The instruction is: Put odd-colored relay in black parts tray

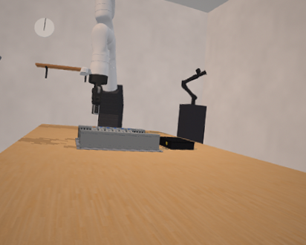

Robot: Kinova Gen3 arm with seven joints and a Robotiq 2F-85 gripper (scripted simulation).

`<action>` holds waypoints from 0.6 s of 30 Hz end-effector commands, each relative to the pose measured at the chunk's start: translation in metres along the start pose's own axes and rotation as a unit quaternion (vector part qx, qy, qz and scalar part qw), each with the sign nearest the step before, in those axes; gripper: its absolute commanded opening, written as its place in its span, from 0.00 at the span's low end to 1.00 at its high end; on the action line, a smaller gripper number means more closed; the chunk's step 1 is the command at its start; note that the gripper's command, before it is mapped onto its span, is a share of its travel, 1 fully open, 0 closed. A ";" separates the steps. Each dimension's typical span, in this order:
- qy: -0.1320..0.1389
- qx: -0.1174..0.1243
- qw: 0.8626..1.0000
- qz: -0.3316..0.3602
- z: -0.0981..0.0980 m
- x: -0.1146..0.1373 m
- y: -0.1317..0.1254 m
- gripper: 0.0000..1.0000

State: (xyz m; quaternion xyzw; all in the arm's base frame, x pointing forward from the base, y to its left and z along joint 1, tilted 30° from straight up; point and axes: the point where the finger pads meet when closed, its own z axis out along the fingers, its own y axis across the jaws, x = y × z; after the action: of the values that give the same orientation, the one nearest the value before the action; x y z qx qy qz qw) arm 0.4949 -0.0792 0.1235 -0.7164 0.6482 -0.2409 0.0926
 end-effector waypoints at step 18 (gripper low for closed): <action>-0.001 0.000 1.000 0.000 0.002 -0.001 0.002 0.61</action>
State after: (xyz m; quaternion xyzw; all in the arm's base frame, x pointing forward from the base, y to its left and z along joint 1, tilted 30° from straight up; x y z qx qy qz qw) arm 0.4954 -0.0800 0.1234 -0.7153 0.6491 -0.2415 0.0932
